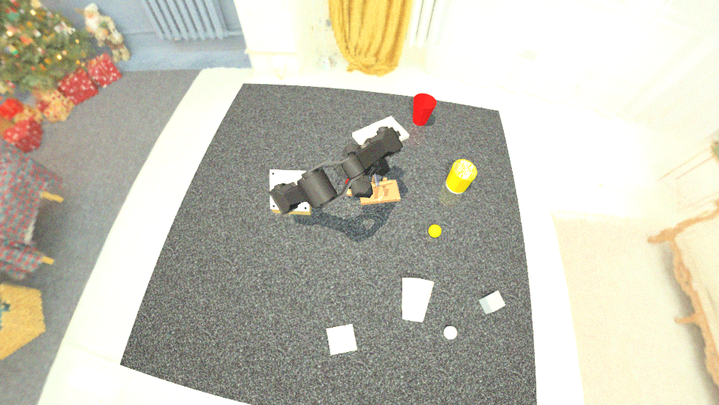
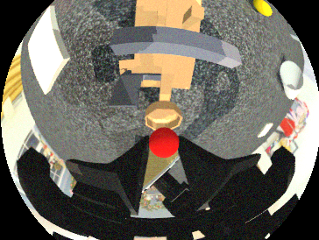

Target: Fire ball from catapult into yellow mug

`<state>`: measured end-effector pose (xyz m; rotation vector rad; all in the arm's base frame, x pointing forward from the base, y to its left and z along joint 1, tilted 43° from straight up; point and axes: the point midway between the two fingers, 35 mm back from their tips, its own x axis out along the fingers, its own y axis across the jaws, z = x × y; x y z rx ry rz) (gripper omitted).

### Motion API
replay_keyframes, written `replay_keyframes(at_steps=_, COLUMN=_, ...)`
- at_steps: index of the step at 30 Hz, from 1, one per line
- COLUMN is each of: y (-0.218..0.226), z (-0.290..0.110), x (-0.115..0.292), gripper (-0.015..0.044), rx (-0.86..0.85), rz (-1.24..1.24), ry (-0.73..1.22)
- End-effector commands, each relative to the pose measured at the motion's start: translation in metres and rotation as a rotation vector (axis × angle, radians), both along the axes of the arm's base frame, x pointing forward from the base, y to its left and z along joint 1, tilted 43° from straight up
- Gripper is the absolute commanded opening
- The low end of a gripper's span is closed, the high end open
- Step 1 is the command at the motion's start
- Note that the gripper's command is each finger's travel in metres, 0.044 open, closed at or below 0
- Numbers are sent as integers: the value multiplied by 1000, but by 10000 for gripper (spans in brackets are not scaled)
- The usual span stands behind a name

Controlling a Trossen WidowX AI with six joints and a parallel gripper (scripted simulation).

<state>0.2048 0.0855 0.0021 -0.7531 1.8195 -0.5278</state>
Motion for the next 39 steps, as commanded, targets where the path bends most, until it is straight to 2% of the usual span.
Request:
replay_keyframes(at_steps=1, y=-4, z=-4, x=0, gripper=0, rx=-5, rz=6, ry=5)
replay_keyframes(at_steps=16, y=-8, z=-9, x=1, gripper=0, rx=0, rz=1, ry=-1)
replay_keyframes(at_steps=26, y=-6, z=-7, x=1, gripper=263, rx=3, rz=3, ry=-4)
replay_keyframes(at_steps=33, y=63, z=72, x=-12, gripper=440, rx=135, rz=75, ry=-87)
replay_keyframes(at_steps=35, y=65, z=75, x=-13, gripper=440, rx=139, rz=77, ry=-89)
replay_keyframes(at_steps=36, y=52, z=53, x=-4, gripper=440, rx=110, rz=75, ry=-77)
replay_keyframes(at_steps=39, y=64, z=49, x=16, gripper=440, rx=163, rz=117, ry=-119)
